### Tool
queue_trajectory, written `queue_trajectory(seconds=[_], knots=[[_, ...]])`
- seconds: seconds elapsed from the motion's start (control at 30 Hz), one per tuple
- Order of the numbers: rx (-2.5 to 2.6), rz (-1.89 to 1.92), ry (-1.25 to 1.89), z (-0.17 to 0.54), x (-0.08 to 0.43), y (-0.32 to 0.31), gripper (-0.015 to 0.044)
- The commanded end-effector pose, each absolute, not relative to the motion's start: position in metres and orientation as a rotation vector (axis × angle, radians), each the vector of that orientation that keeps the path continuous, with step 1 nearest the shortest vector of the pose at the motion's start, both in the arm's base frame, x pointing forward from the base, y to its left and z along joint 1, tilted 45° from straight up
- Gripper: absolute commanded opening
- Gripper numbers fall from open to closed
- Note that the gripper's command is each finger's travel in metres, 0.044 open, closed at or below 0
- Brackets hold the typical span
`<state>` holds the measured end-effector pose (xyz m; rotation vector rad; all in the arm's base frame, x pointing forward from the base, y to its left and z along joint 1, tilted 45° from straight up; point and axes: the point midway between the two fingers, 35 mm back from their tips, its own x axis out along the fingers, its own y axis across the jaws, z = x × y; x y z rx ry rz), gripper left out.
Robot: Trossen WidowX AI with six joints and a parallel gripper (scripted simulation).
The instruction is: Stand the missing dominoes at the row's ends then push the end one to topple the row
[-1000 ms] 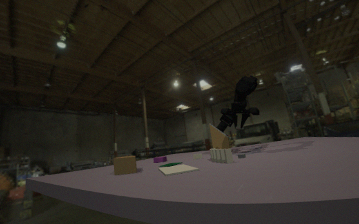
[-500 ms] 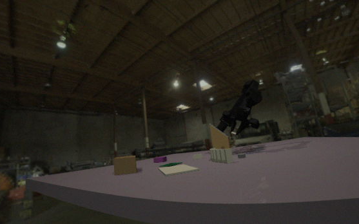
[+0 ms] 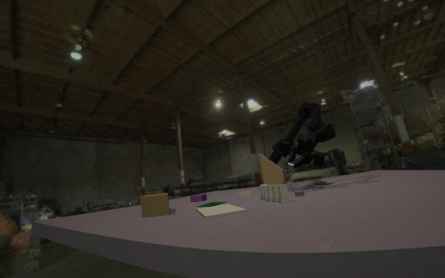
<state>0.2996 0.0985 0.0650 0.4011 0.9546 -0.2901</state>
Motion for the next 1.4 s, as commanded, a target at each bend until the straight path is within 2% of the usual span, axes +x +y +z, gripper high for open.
queue_trajectory(seconds=[0.0, 0.83, 1.37], knots=[[0.421, -0.325, 0.843, 0.069, 0.298, 0.1, 0.0107], [0.774, -0.388, 0.16, 0.116, 0.261, 0.106, 0.0107], [0.787, -0.388, 0.144, 0.118, 0.259, 0.105, 0.0107]])
